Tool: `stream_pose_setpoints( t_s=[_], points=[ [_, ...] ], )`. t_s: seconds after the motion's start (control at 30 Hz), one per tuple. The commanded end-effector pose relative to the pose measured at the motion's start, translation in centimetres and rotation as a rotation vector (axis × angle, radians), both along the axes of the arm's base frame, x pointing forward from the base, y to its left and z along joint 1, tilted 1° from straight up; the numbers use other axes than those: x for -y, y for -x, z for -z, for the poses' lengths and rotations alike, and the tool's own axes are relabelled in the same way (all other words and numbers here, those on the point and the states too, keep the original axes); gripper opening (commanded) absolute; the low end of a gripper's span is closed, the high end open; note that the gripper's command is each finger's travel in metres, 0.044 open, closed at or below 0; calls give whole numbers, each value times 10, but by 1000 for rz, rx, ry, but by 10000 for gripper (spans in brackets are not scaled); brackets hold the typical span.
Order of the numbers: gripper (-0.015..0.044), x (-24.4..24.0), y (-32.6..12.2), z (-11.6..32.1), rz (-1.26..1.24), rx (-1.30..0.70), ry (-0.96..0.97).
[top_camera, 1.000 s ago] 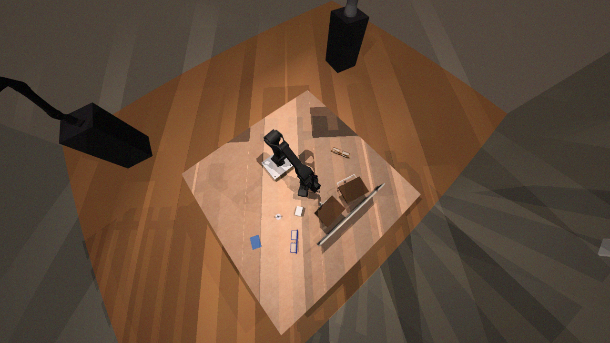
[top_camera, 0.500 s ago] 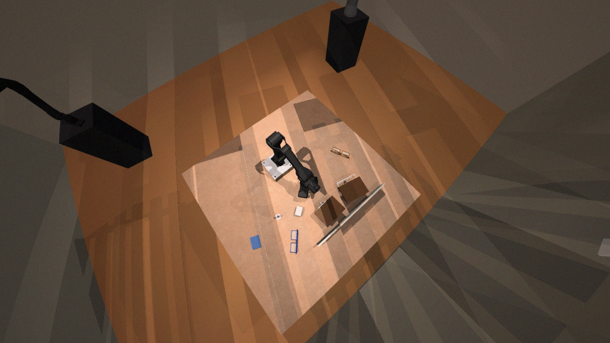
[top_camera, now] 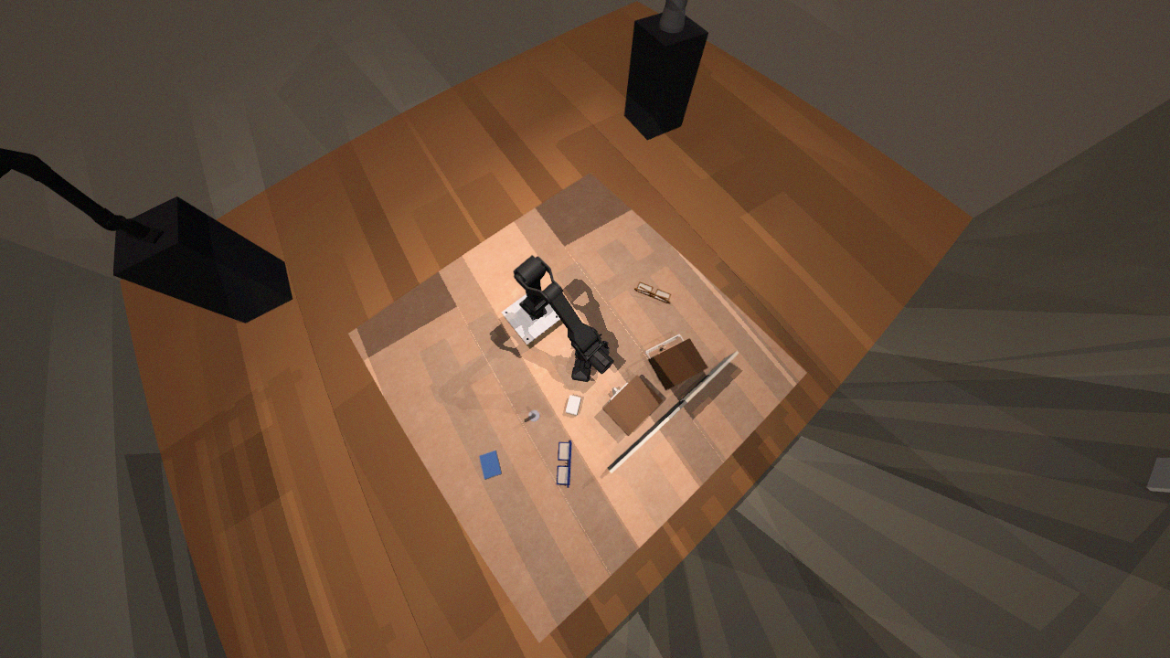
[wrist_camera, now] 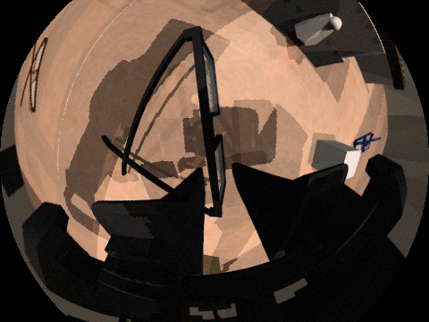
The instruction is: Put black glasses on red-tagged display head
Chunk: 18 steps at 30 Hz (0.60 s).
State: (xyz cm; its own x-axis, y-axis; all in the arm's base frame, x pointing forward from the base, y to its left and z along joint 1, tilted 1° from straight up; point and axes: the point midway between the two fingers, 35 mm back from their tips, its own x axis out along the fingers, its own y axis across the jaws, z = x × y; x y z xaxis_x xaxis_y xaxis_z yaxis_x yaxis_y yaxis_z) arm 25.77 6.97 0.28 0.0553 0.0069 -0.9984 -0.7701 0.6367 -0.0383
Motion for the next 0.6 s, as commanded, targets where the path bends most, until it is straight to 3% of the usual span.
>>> stream_pose_setpoints(
  t_s=[0.0,0.4,0.57],
  points=[
    [120,0,2,5,-7,-9,-3],
    [120,-4,6,6,-7,-9,-3],
    [87,-1,4,5,-9,-7,2]
  ],
)
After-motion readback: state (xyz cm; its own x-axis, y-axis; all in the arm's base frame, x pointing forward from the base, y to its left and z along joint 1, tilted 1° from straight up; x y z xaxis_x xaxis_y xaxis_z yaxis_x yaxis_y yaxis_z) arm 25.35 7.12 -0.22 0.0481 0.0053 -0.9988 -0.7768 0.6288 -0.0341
